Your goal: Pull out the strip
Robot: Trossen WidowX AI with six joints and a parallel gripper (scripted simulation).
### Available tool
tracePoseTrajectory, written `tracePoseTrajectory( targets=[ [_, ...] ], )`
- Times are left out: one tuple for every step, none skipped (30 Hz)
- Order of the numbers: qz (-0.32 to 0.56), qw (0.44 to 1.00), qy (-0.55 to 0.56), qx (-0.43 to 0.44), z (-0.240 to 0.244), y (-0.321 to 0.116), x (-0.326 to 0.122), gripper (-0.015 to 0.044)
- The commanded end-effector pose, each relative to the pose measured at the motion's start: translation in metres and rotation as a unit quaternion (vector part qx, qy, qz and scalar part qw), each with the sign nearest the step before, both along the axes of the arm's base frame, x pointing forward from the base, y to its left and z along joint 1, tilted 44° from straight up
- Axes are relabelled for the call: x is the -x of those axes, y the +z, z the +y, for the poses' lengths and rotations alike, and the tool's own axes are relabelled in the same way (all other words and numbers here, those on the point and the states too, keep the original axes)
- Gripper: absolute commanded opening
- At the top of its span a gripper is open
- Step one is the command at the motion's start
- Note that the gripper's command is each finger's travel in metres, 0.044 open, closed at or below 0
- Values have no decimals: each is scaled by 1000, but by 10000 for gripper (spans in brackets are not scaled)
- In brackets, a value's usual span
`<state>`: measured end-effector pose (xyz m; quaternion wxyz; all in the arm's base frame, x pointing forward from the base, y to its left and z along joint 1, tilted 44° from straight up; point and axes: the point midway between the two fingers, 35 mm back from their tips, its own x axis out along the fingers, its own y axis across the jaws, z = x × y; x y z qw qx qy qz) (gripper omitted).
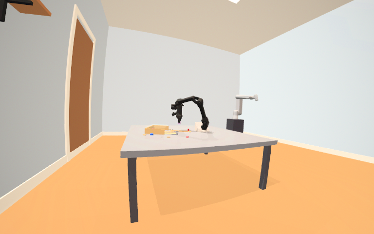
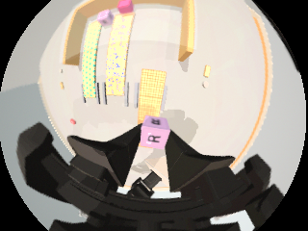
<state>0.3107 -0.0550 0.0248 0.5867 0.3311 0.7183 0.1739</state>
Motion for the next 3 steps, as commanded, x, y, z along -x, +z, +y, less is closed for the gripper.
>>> tracePoseTrajectory(
  targets=[
    [-1,1000,3,1,0,0,0,0],
    [-1,1000,3,1,0,0,0,0],
    [-1,1000,3,1,0,0,0,0]
  ],
)
